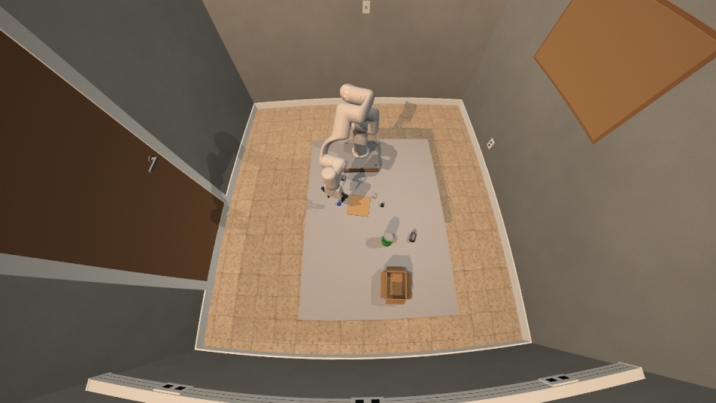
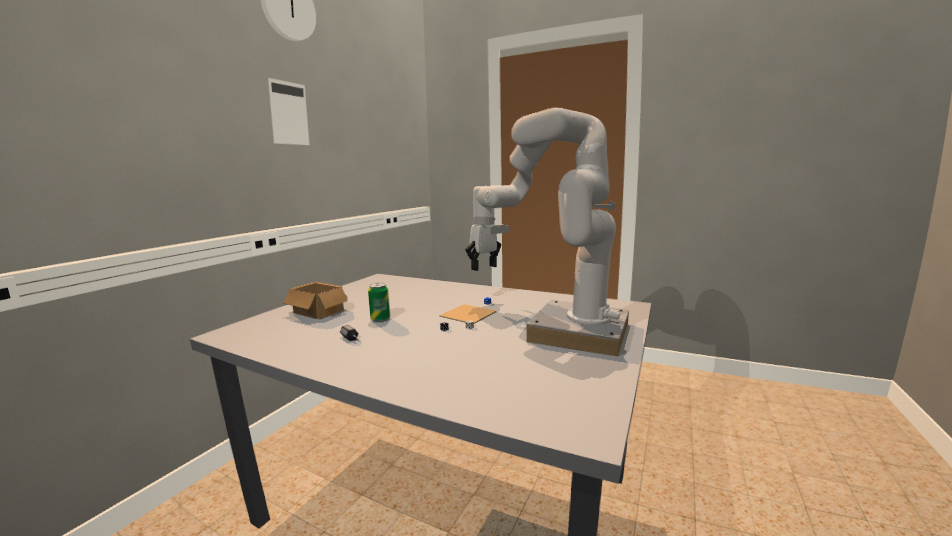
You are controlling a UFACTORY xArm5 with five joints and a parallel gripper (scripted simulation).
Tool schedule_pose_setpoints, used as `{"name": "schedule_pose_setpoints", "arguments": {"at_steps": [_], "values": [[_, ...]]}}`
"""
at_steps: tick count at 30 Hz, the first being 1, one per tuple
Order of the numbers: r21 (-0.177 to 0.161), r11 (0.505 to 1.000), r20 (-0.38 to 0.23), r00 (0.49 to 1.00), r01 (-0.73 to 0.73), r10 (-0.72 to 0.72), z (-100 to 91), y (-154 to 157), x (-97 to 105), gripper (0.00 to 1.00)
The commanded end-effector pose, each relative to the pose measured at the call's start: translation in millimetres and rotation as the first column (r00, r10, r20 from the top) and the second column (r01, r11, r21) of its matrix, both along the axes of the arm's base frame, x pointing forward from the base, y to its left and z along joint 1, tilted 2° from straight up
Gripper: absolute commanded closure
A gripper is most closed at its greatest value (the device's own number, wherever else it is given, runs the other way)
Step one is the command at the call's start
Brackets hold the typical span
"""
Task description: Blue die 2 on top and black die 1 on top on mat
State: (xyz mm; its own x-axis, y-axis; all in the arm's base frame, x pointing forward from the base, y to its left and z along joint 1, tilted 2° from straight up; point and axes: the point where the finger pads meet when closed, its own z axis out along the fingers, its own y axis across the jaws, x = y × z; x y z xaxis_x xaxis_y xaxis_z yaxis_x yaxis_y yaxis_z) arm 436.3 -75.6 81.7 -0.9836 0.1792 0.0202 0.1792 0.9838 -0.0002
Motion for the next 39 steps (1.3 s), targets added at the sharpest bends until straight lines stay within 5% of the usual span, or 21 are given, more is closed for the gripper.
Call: {"name": "schedule_pose_setpoints", "arguments": {"at_steps": [1, 7, 8, 39], "values": [[-0.001, 0.999, 0.003, 0.999, 0.038, -0.038, -7.0, -0.1, -1.5, 0.00], [-0.004, 0.979, 0.003, 0.979, 0.202, -0.202, -41.4, 0.8, -15.1, 0.00], [-0.004, 0.979, 0.003, 0.979, 0.202, -0.202, -41.4, 0.8, -15.1, 0.64], [-0.004, 0.979, 0.003, 0.979, 0.202, -0.202, -41.4, 0.8, -15.1, 0.64]]}}
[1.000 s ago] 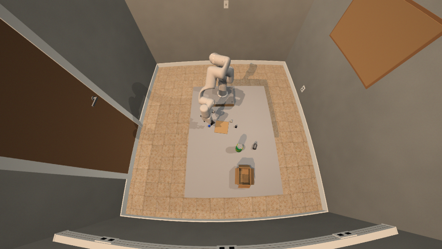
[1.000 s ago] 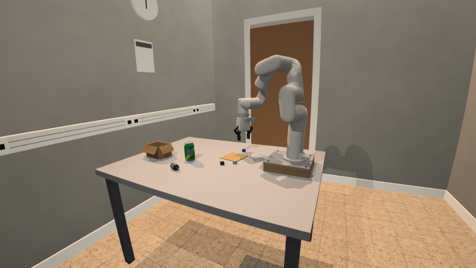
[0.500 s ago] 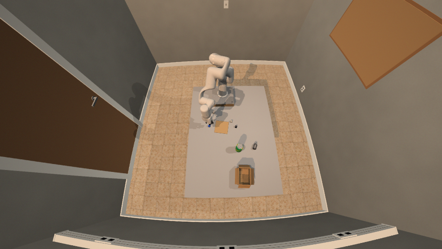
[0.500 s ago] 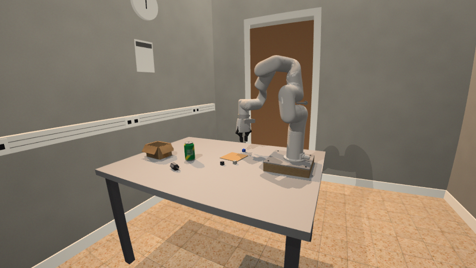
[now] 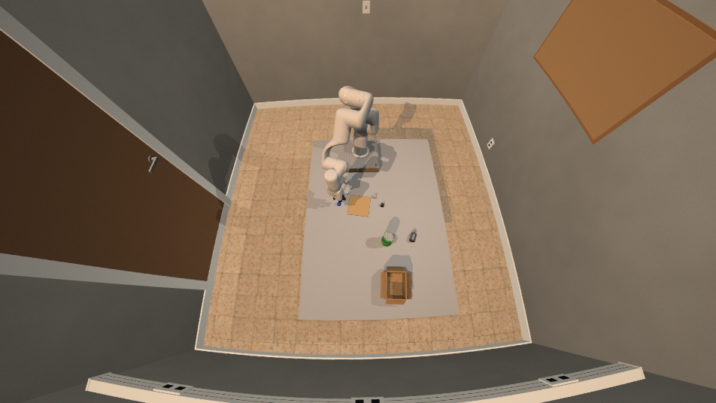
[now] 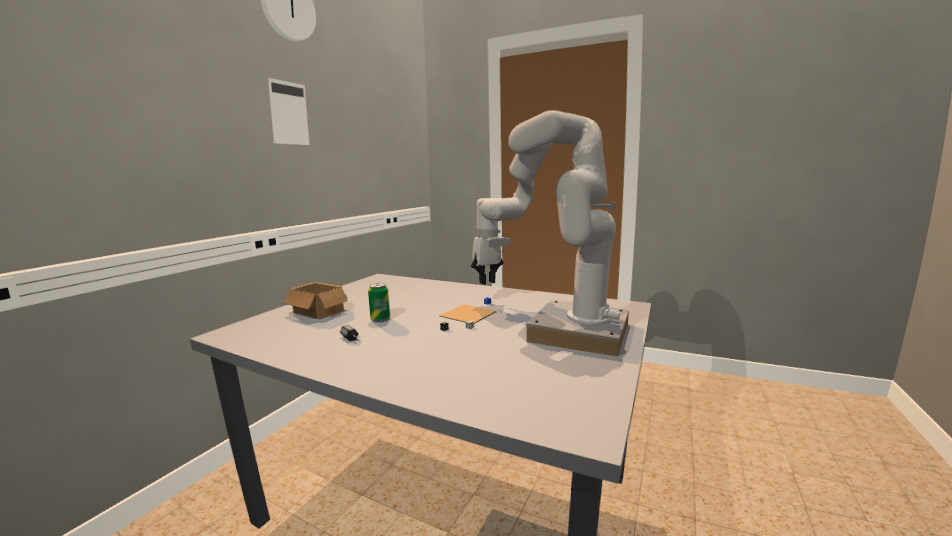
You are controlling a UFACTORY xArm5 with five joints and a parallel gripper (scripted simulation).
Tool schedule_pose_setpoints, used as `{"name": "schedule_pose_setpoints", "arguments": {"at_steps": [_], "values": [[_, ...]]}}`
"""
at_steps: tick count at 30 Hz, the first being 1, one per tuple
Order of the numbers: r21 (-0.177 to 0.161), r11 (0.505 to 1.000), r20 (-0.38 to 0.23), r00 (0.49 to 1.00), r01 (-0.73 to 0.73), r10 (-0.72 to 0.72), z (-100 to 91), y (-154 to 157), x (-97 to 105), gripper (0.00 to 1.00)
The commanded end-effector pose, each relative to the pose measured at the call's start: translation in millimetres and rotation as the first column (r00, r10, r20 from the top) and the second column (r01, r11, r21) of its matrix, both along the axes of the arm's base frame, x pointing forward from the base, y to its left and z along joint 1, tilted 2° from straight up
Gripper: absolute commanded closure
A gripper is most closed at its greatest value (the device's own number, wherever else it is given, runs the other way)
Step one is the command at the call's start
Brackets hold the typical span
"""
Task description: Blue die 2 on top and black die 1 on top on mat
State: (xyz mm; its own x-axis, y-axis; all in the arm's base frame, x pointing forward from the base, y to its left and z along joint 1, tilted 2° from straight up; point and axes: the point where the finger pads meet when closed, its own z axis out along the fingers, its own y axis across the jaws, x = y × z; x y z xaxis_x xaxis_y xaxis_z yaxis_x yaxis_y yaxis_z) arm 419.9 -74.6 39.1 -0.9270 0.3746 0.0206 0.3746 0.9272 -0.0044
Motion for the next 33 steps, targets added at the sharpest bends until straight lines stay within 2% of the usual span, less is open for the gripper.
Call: {"name": "schedule_pose_setpoints", "arguments": {"at_steps": [1, 16, 33], "values": [[-0.001, 1.000, 0.004, 1.000, 0.000, 0.000, 1.2, -0.2, 1.3, 0.64], [-0.001, 1.000, 0.004, 1.000, 0.000, 0.000, -1.8, -0.3, 1.3, 0.64], [-0.001, 1.000, 0.004, 1.000, 0.000, 0.000, -19.9, -0.6, 0.9, 0.64]]}}
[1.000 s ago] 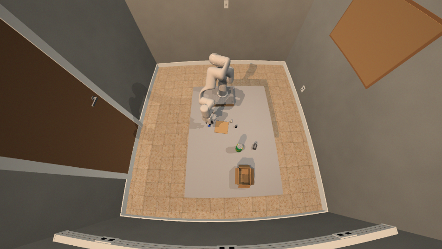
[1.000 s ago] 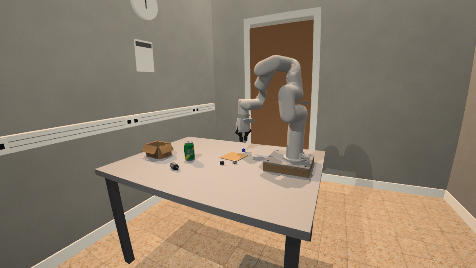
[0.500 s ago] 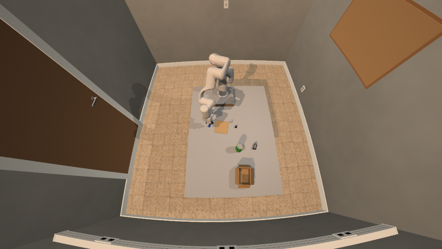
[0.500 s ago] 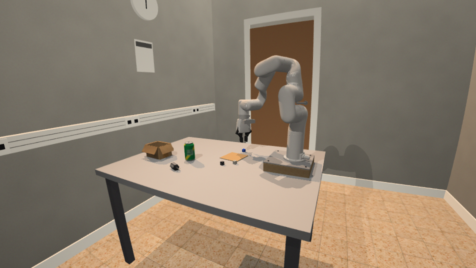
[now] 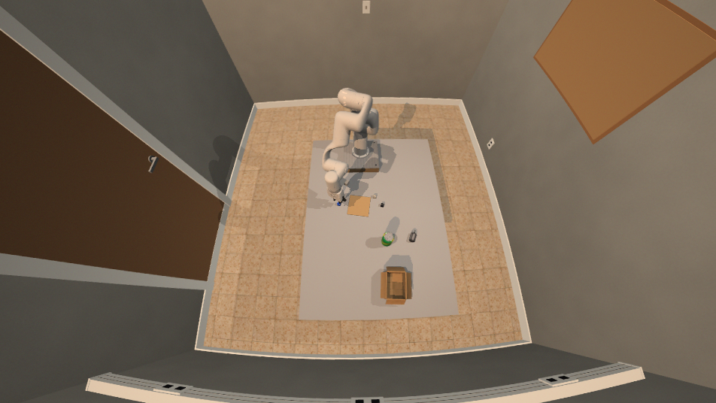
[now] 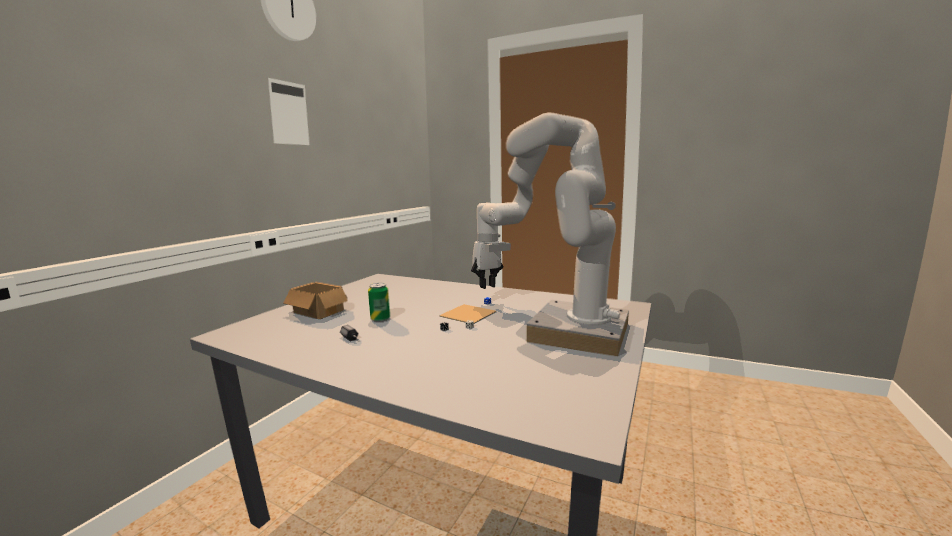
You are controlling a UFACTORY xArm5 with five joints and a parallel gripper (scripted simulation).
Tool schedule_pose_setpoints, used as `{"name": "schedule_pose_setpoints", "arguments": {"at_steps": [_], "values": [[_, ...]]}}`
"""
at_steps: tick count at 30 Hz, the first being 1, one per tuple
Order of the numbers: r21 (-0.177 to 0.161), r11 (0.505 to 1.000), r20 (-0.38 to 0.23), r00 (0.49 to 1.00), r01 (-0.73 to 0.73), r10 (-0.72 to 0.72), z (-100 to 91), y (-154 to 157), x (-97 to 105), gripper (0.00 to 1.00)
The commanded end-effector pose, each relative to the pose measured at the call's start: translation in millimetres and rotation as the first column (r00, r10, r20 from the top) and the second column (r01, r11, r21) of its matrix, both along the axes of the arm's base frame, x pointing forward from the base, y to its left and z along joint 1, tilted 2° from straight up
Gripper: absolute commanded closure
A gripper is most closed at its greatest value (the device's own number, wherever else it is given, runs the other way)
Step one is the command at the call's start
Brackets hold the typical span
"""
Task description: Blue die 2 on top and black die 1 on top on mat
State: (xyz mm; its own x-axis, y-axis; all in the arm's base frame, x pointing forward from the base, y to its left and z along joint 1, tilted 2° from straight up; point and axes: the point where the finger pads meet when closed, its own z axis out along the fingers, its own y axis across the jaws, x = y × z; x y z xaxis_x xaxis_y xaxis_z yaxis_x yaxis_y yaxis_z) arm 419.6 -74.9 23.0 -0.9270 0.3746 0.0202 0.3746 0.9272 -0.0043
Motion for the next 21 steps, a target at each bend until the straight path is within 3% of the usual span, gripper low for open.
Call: {"name": "schedule_pose_setpoints", "arguments": {"at_steps": [1, 21], "values": [[-0.001, 1.000, 0.003, 1.000, 0.000, 0.000, -5.5, -0.3, 1.2, 0.64], [-0.001, 1.000, 0.003, 1.000, 0.000, 0.000, -30.4, -0.8, 0.7, 0.64]]}}
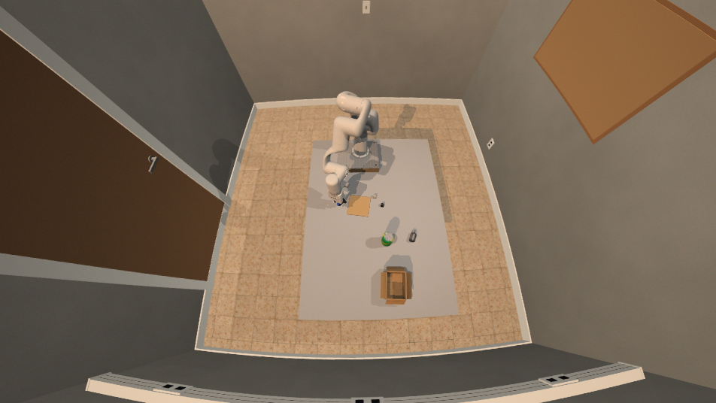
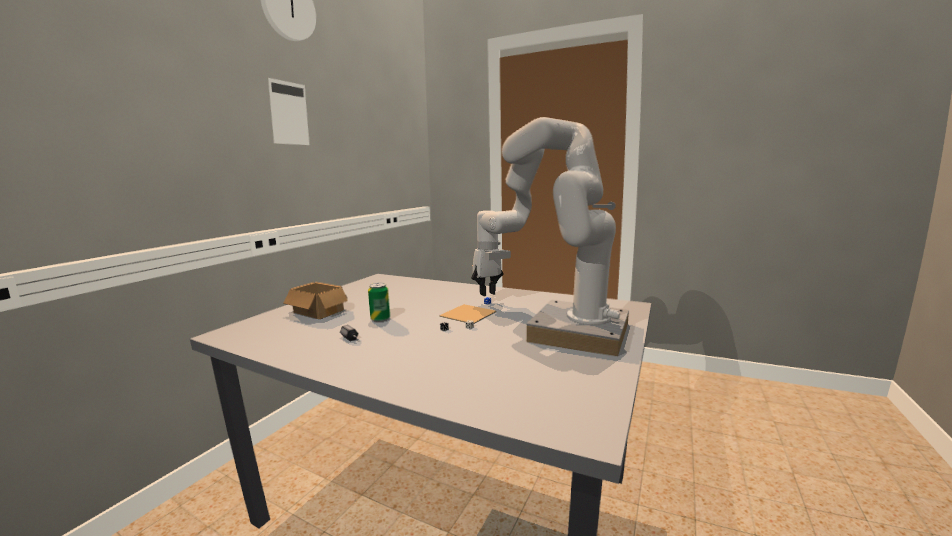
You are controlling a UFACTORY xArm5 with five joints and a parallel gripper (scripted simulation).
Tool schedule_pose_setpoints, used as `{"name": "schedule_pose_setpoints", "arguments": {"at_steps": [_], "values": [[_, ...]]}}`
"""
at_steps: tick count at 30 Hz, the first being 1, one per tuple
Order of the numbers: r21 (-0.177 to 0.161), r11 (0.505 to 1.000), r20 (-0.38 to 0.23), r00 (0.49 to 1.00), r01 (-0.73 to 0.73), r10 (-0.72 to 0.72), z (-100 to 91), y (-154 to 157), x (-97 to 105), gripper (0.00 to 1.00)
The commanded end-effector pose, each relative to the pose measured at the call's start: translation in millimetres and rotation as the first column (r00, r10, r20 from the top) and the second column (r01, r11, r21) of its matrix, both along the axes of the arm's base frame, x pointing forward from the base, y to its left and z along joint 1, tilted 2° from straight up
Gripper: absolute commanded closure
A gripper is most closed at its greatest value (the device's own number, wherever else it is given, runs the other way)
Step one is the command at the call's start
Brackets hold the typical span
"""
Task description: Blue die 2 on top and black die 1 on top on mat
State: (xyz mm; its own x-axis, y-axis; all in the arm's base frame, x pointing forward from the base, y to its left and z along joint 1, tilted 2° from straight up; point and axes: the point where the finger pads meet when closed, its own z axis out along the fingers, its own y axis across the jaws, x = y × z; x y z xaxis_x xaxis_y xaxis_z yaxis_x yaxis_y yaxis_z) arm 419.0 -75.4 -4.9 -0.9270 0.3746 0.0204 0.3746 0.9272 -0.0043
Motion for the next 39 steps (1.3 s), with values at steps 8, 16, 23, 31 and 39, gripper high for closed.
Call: {"name": "schedule_pose_setpoints", "arguments": {"at_steps": [8, 16, 23, 31, 39], "values": [[-0.001, 1.000, 0.004, 1.000, 0.000, 0.000, -6.3, -0.4, 1.3, 0.64], [-0.001, 1.000, 0.004, 1.000, 0.000, 0.000, -7.0, -0.4, 1.3, 0.64], [-0.001, 1.000, 0.004, 1.000, 0.000, 0.000, -7.0, -0.4, 1.3, 0.64], [-0.001, 1.000, 0.004, 1.000, 0.000, 0.000, -7.0, -0.4, 1.3, 0.64], [-0.001, 1.000, 0.004, 1.000, 0.000, 0.000, -7.0, -0.4, 1.3, 0.64]]}}
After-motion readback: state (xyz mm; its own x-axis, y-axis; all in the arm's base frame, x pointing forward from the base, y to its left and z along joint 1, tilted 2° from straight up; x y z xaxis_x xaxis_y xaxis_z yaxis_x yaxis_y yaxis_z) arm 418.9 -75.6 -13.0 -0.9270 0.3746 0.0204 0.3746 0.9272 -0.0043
